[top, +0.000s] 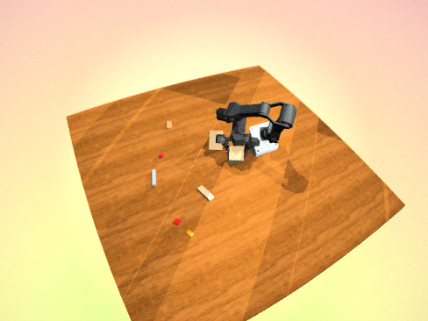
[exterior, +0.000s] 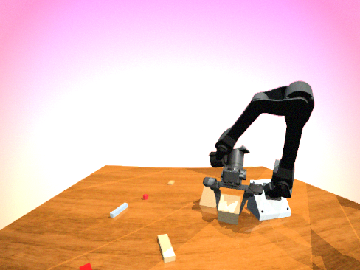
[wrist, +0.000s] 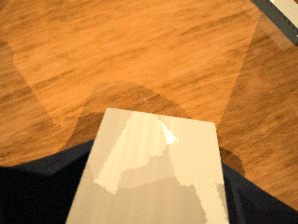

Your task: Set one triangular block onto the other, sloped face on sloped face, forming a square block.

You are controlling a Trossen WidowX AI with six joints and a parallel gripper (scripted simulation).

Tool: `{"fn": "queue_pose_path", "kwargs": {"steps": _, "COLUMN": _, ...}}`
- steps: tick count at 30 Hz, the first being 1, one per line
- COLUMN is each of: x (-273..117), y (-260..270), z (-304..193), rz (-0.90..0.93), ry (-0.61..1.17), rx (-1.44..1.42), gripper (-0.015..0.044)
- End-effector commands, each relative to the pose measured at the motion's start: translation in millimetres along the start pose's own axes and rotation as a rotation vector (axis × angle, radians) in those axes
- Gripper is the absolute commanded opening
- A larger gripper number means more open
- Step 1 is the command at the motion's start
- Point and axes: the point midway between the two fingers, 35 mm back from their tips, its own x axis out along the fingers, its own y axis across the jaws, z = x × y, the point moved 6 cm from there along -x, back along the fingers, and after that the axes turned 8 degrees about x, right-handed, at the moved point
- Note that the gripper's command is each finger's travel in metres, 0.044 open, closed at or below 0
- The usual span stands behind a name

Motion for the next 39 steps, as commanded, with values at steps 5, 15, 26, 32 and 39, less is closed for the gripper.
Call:
{"fn": "queue_pose_path", "kwargs": {"steps": 5, "x": -3.0, "y": -3.2, "z": -24.0, "rz": 0.020, "ry": -0.197, "rx": 0.002, "gripper": 0.0000}}
{"fn": "queue_pose_path", "kwargs": {"steps": 15, "x": -1.9, "y": -0.9, "z": -19.5, "rz": 0.025, "ry": -0.152, "rx": 0.001, "gripper": 0.0236}}
{"fn": "queue_pose_path", "kwargs": {"steps": 26, "x": -1.9, "y": -0.9, "z": -19.5, "rz": 0.025, "ry": -0.152, "rx": 0.001, "gripper": 0.0440}}
{"fn": "queue_pose_path", "kwargs": {"steps": 32, "x": -1.9, "y": -0.9, "z": -19.5, "rz": 0.025, "ry": -0.152, "rx": 0.001, "gripper": 0.0440}}
{"fn": "queue_pose_path", "kwargs": {"steps": 39, "x": -30.5, "y": -0.3, "z": -2.0, "rz": -0.025, "ry": -0.148, "rx": 0.052, "gripper": 0.0440}}
